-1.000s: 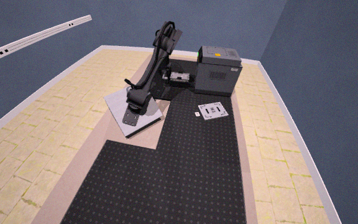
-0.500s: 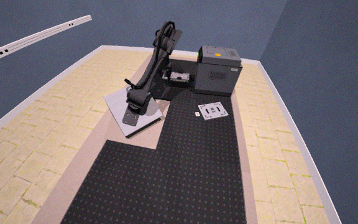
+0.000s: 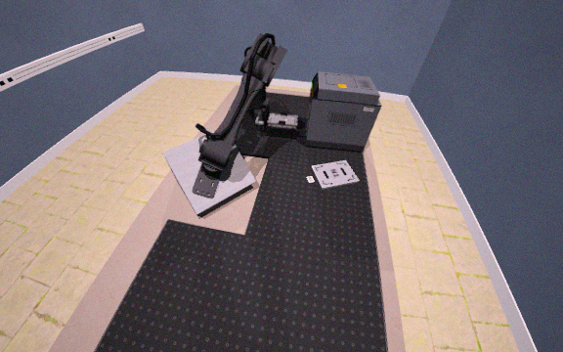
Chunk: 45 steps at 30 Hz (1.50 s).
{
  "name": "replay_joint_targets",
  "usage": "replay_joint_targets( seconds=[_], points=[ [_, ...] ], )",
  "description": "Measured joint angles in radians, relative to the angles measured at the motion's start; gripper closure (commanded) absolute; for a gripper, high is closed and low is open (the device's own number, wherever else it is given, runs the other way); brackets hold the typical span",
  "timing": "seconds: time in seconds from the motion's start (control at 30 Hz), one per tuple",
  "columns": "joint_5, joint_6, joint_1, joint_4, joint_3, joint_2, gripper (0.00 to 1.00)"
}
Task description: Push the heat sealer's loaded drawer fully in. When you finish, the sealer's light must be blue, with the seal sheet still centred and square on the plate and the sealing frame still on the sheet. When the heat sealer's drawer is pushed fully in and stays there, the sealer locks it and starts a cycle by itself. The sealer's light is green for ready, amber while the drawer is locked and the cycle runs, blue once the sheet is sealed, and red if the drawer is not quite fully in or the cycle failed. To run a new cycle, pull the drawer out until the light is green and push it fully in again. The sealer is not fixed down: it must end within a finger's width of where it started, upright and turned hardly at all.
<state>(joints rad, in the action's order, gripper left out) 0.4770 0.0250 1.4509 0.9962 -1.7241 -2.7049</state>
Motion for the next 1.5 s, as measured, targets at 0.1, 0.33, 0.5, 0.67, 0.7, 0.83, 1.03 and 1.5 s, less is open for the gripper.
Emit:
replay_joint_targets(
  seconds=[0.1,0.33,0.5,0.67,0.7,0.83,1.03,1.5],
  points=[
    [0.0,0.0,0.0,0.0,0.0,0.0,0.55],
    [0.0,0.0,0.0,0.0,0.0,0.0,0.77],
    [0.0,0.0,0.0,0.0,0.0,0.0,0.79],
    [0.0,0.0,0.0,0.0,0.0,0.0,0.84],
    [0.0,0.0,0.0,0.0,0.0,0.0,0.85],
    [0.0,0.0,0.0,0.0,0.0,0.0,0.88],
    [-0.001,0.003,0.0,0.0,0.0,0.0,0.92],
    [-0.001,0.003,0.0,0.0,0.0,0.0,1.0]
  ],
)
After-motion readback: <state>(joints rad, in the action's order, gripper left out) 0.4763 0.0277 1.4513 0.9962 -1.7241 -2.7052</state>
